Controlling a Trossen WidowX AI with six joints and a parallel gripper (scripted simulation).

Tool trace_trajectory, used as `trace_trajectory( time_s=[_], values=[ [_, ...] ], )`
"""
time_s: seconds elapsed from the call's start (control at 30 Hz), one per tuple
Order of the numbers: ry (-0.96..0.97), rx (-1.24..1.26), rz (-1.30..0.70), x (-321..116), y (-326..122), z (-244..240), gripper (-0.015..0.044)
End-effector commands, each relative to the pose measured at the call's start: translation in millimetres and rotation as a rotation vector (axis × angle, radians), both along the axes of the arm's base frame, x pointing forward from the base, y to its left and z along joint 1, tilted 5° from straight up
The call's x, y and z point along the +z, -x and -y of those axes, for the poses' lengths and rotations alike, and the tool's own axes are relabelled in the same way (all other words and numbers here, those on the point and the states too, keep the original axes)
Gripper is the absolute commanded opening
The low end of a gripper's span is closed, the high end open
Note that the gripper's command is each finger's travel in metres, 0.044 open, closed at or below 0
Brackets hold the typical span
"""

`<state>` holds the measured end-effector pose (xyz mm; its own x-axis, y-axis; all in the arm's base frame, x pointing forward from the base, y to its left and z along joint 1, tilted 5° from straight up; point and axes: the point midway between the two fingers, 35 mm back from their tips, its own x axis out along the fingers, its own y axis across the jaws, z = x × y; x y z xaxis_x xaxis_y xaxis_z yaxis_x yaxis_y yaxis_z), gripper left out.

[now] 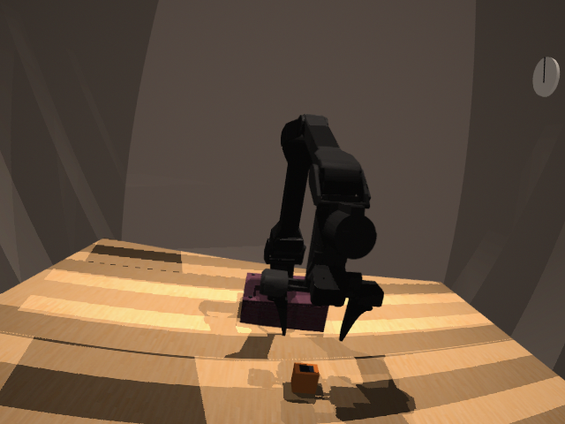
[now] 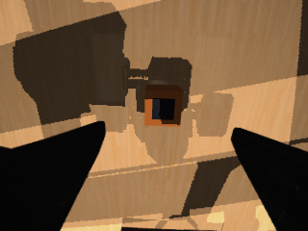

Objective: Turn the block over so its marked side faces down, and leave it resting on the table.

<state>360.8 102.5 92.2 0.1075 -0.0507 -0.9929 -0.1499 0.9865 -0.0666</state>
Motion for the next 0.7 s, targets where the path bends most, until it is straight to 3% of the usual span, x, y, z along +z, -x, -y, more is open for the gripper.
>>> trace_trajectory(
  time_s=[0.0, 0.67],
  values=[
    [0.000, 0.007, -0.019, -28.2, 1.7, -0.4, 0.0440],
    [0.001, 0.007, -0.019, -61.4, -1.4, 1.2, 0.0440]
  ],
)
